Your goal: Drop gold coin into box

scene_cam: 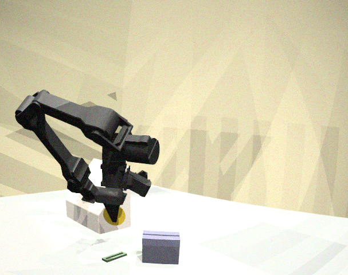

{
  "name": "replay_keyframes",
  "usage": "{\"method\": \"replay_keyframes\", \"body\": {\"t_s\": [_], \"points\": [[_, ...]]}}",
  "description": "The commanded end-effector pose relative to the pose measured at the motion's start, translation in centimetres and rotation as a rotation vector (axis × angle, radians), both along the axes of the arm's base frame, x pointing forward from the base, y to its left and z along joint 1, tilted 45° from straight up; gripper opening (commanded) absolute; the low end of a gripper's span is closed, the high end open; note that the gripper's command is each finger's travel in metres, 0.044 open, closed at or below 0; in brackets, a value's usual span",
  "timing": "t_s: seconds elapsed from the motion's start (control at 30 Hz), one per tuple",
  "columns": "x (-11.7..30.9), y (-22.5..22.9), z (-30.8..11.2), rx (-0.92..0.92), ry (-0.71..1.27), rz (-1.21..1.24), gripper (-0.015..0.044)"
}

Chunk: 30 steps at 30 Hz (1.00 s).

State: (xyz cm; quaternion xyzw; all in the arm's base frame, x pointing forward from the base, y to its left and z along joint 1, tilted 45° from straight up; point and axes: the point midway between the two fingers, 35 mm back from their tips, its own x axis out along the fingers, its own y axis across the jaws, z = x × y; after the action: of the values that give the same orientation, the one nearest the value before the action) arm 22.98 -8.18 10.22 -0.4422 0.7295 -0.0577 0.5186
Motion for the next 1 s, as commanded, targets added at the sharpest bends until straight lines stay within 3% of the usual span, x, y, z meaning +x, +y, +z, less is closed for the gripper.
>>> {"method": "replay_keyframes", "body": {"t_s": [0.0, 0.97], "points": [[0.5, 0.3, -0.2, 0.005, -0.009, -0.009, 0.0], [6.4, 2.9, -3.1, 0.007, -0.012, -0.009, 0.0]]}}
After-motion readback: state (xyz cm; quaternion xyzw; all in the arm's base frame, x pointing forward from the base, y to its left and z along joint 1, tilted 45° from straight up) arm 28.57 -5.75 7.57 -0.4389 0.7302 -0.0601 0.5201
